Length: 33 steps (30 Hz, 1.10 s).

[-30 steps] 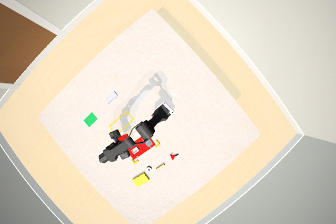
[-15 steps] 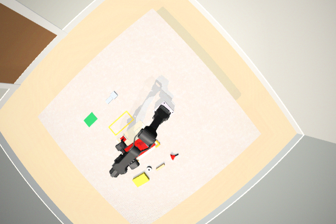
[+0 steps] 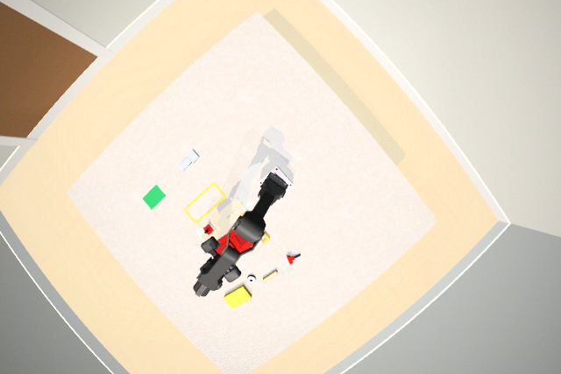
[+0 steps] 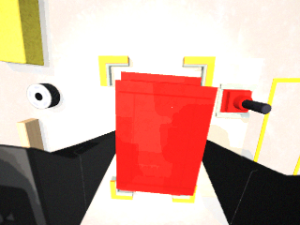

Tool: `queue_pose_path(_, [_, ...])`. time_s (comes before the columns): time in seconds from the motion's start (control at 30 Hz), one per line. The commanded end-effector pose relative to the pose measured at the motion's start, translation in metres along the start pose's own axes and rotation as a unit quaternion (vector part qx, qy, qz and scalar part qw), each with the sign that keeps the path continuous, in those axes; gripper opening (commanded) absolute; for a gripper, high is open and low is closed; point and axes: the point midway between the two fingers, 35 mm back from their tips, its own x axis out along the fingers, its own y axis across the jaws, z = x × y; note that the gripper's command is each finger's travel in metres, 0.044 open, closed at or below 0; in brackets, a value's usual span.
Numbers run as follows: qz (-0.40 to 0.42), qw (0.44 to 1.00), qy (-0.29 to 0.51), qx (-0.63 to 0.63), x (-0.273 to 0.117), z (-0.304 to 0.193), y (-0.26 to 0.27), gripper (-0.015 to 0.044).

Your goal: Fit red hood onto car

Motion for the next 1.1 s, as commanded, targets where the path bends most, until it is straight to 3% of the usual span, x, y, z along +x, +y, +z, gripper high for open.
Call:
queue_pose_path(0.0, [-0.001,1.000,0.007,0.001,0.0274,-0.0029,0.0024,0.0000])
queue_pose_path(1.07, [-0.001,1.000,0.007,0.001,0.0321,-0.0014,0.0014,0.0000])
